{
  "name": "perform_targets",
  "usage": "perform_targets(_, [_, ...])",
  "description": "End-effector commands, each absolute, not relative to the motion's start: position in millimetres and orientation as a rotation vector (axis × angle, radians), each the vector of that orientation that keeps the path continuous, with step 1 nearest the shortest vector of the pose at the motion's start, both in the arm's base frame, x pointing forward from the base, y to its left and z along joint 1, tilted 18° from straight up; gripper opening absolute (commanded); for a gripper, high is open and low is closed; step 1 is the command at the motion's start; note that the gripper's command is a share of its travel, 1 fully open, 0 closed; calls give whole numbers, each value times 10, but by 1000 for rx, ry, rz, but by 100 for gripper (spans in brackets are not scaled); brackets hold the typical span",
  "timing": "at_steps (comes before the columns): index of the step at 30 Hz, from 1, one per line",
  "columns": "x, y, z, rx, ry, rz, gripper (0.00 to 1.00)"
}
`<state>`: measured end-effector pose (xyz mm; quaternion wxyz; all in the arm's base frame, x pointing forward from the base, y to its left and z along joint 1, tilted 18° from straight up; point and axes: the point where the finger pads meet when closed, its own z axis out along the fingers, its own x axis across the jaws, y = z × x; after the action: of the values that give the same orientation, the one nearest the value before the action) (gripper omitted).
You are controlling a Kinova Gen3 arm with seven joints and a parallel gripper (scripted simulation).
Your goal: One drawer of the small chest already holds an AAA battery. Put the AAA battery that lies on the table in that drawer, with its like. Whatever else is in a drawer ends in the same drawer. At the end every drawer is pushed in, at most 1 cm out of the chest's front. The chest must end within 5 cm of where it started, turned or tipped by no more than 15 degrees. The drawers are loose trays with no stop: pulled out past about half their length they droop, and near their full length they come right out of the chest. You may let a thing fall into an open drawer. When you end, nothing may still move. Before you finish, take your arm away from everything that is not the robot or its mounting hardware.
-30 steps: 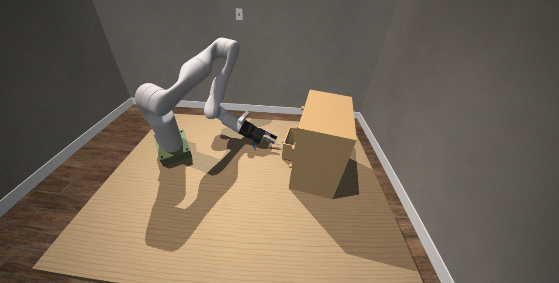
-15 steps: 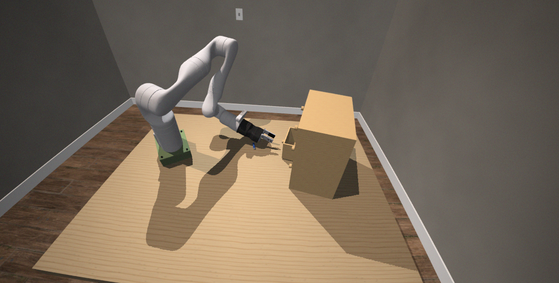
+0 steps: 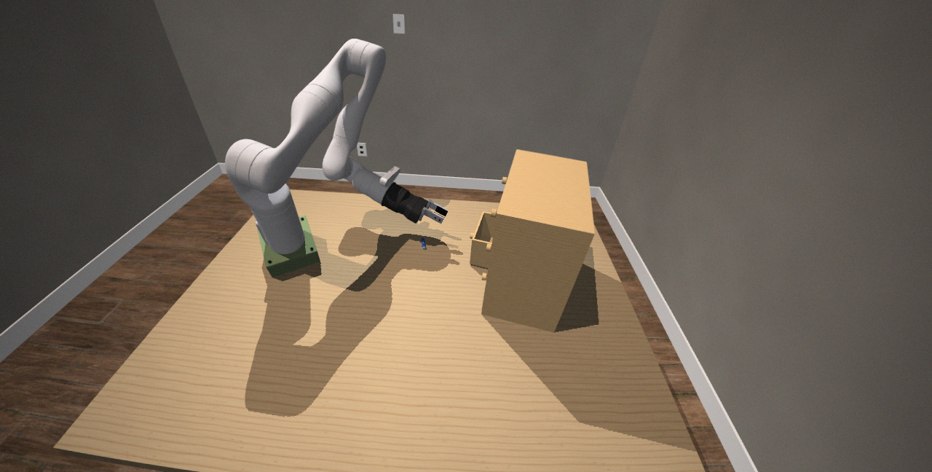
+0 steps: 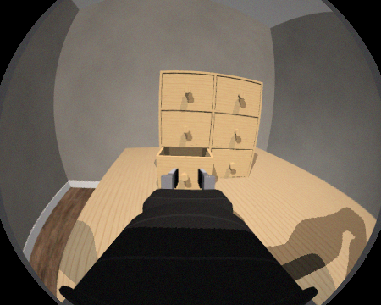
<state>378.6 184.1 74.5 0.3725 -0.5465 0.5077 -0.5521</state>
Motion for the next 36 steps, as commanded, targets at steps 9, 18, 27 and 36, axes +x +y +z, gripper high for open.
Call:
perform_targets(9, [3682, 1955, 860, -1396, 1298, -1391, 67])
perform_targets(18, [3677, 1956, 863, -1400, 1304, -1387, 67])
perform_targets(27, [3646, 1962, 885, -1427, 1336, -1367, 67])
perform_targets(36, [3580, 1973, 927, -1482, 1394, -1322, 67])
